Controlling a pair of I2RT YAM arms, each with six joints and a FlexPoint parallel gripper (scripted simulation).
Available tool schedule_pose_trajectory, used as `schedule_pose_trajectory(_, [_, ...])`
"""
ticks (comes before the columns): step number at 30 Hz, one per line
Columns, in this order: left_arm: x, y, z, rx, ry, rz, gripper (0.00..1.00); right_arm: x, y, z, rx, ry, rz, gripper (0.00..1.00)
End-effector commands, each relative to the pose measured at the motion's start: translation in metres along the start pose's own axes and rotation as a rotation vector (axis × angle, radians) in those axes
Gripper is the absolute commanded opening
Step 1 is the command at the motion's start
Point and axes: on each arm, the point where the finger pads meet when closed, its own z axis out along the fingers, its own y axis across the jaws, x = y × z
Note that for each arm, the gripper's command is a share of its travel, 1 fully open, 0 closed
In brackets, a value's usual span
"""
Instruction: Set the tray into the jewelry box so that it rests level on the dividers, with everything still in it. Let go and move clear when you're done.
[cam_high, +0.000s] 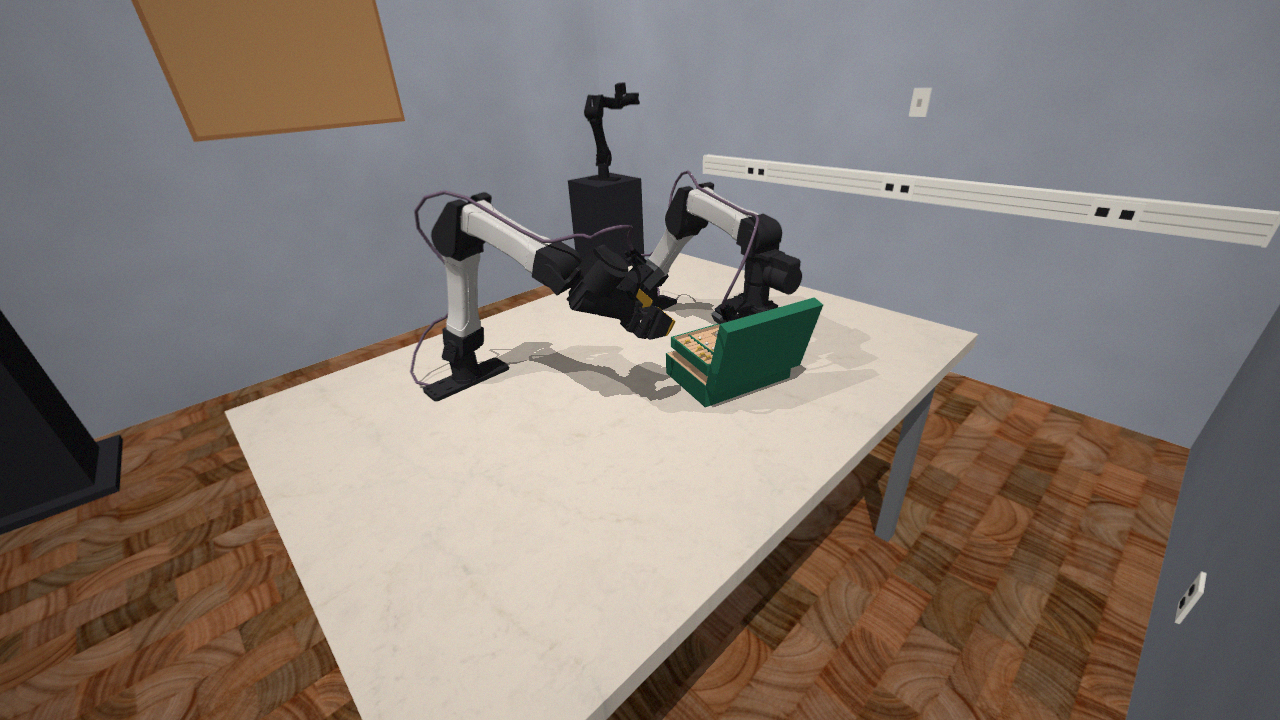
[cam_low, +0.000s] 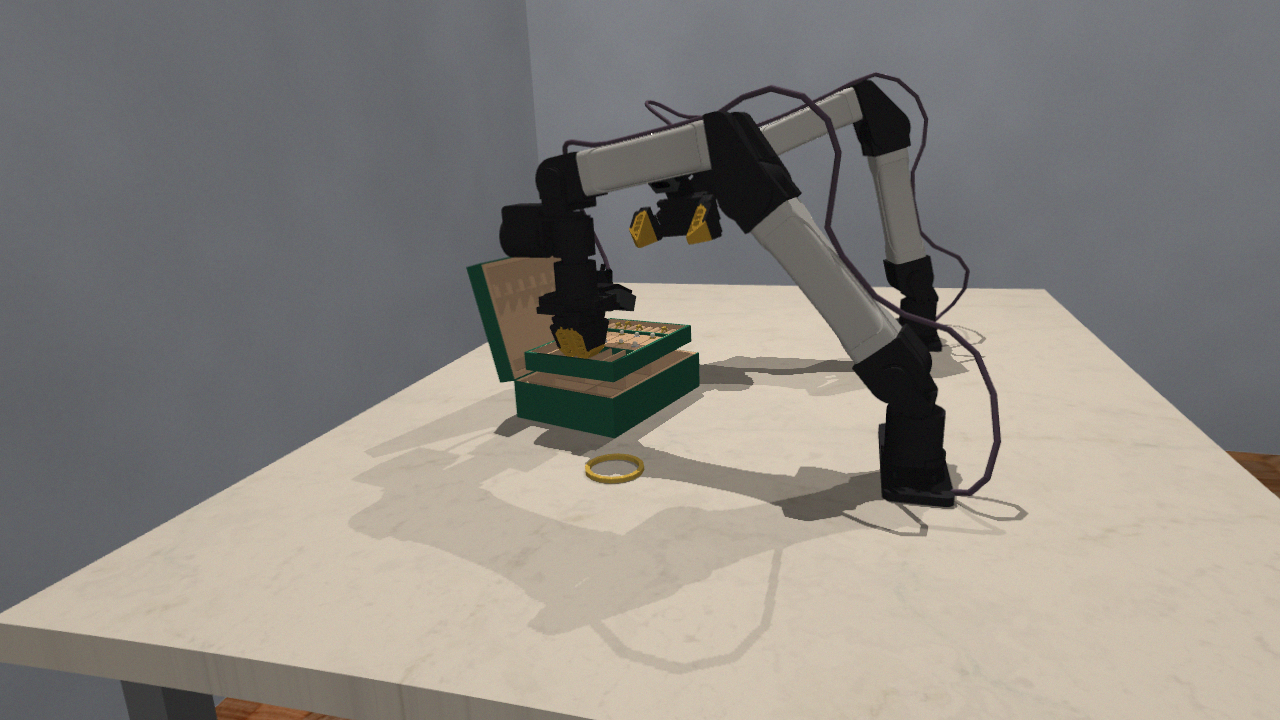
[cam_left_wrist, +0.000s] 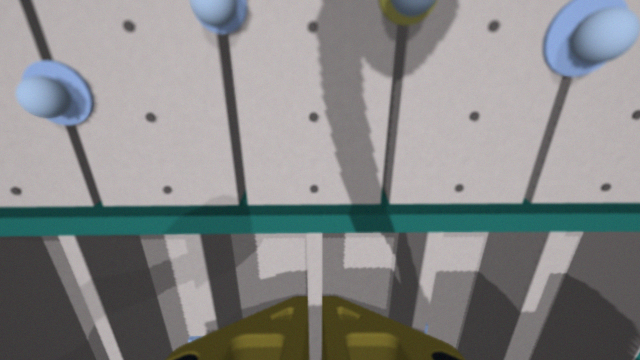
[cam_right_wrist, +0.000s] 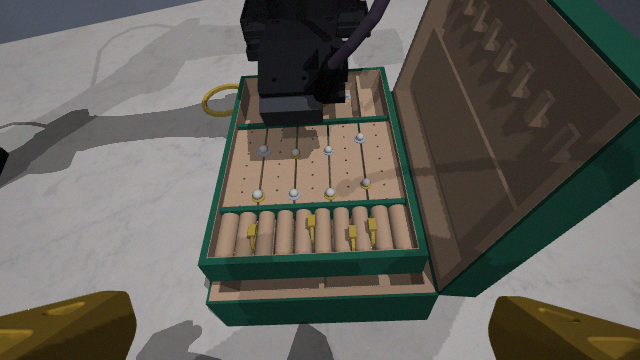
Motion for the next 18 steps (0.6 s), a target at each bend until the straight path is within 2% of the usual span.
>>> schedule_pose_trajectory(1, [-0.004, 0.004, -0.002, -0.003, -0.016, 0.012, 0.0, -0.021, -0.011, -0.007, 0.005, -0.062, -0.031, 1.0])
schedule_pose_trajectory(2, [-0.004, 0.005, -0.014, -0.03, -0.013, 0.012, 0.0, -0.022, -0.01, -0.008, 0.003, -0.066, -0.035, 1.0])
schedule_pose_trajectory(7, [0.0, 0.019, -0.005, -0.065, 0.011, 0.022, 0.0, -0.03, -0.006, -0.012, 0.002, -0.08, -0.053, 1.0])
schedule_pose_trajectory(12, [0.0, 0.005, -0.008, -0.039, 0.004, 0.008, 0.0, -0.031, -0.005, -0.011, -0.001, -0.08, -0.054, 1.0])
schedule_pose_trajectory(18, [0.001, 0.008, -0.009, -0.047, 0.005, 0.008, 0.0, -0.031, -0.005, -0.011, -0.001, -0.08, -0.054, 1.0])
